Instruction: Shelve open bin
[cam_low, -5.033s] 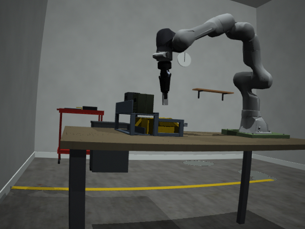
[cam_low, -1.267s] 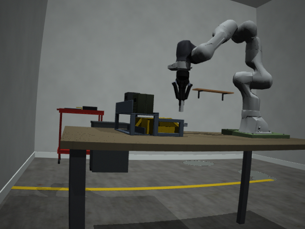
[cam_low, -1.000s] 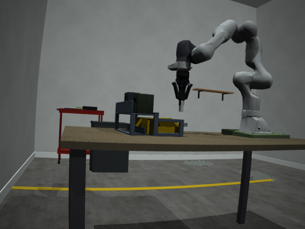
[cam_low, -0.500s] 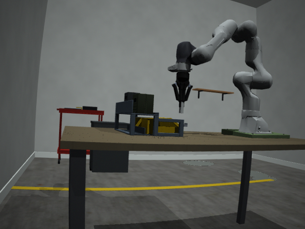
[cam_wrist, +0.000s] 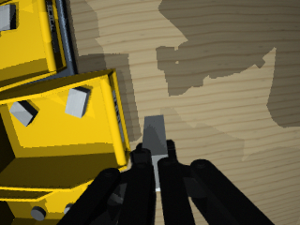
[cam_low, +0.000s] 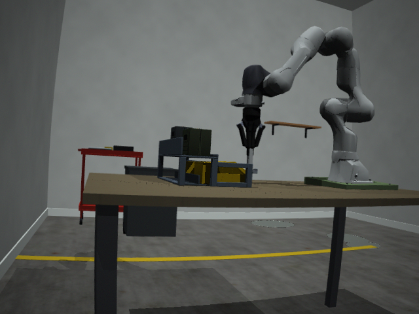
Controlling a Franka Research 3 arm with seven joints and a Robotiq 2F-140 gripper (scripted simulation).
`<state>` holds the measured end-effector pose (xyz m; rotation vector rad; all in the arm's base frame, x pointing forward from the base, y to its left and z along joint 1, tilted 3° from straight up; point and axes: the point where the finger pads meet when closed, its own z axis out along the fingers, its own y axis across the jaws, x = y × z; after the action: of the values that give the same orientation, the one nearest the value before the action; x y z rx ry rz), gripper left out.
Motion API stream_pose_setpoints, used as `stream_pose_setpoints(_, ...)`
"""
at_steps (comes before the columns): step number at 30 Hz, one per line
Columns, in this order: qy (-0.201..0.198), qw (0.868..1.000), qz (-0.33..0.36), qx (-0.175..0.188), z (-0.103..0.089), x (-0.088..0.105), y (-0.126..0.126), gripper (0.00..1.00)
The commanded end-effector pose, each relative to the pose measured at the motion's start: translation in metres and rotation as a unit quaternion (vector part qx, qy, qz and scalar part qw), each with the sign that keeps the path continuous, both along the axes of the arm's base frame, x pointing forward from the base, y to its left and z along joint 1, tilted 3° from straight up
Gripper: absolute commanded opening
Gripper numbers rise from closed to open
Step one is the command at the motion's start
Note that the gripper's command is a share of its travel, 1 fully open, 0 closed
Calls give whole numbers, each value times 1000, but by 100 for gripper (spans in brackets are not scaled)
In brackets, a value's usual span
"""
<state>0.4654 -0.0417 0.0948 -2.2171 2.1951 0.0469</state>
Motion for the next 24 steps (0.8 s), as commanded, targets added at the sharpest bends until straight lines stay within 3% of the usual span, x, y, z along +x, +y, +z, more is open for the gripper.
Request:
stream_pose_setpoints(1, -10, 1000, 16, 6, -10, 7, 2, 0)
stream_pose_setpoints(17, -10, 1000, 16, 6, -49, 7, 4, 0)
stream_pose_setpoints(24, -10, 1000, 16, 6, -58, 7, 5, 0)
